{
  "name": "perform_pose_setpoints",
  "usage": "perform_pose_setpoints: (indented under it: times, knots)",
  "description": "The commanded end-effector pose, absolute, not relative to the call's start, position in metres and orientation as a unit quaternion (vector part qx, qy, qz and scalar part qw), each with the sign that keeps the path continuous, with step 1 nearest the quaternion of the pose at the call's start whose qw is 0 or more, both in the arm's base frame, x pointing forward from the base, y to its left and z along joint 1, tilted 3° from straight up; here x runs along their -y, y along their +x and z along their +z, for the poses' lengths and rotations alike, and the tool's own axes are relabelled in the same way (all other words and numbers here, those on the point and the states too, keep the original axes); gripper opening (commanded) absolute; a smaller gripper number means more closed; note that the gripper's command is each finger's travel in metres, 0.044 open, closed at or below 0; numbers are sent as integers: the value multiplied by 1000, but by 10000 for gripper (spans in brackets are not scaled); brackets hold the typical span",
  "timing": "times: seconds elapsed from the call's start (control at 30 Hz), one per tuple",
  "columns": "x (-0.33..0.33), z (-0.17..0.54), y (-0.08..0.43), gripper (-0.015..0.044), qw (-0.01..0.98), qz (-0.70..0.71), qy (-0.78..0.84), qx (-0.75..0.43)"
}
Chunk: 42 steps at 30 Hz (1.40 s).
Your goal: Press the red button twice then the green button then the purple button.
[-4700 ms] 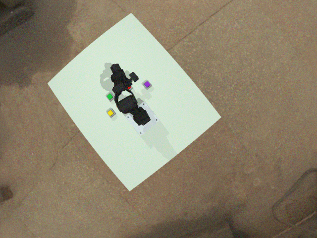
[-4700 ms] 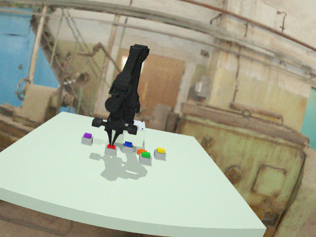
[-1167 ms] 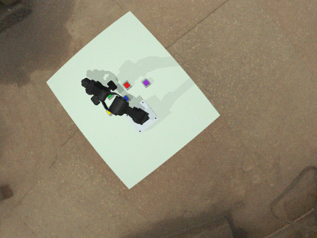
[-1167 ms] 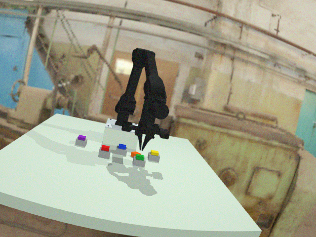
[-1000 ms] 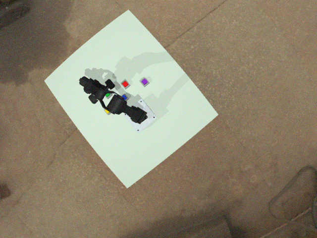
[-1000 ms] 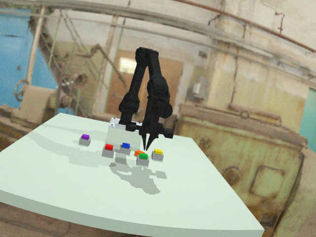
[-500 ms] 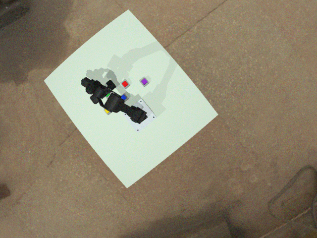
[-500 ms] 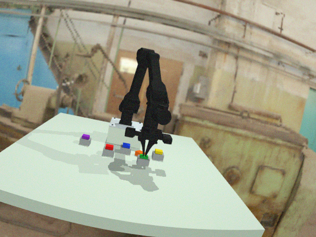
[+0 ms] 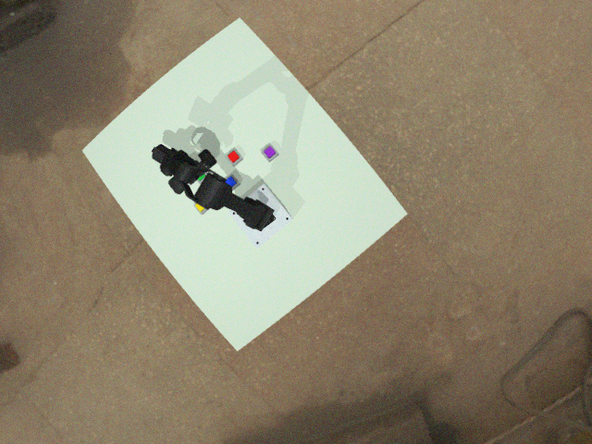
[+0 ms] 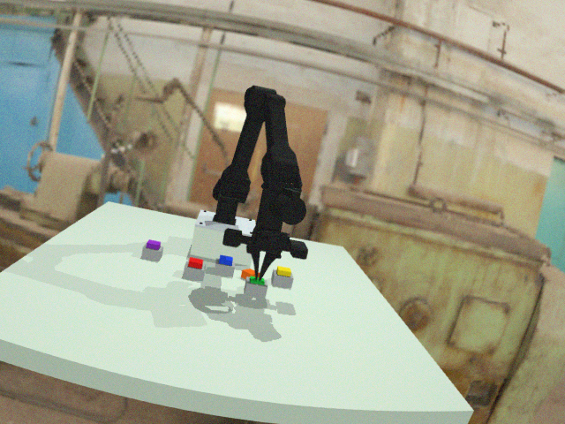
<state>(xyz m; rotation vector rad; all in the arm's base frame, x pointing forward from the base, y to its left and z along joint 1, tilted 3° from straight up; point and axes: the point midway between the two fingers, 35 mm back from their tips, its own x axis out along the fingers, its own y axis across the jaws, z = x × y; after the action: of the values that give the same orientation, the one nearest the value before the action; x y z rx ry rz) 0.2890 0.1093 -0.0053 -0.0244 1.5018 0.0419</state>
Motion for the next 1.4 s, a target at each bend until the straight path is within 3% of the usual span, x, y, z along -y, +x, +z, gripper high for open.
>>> perform_pose_setpoints:
  times: [0.0,0.3,0.43,0.6,0.97,1.37]
  knots:
    - [-108,-6,289,20,731,17,-12,-682]
    - [-108,31,287,20,731,17,-12,-682]
    - [-108,86,283,20,731,17,-12,-682]
    - [-106,90,283,20,731,17,-12,-682]
    - [36,88,275,20,728,12,-16,-685]
    - [159,84,193,20,728,9,-20,-685]
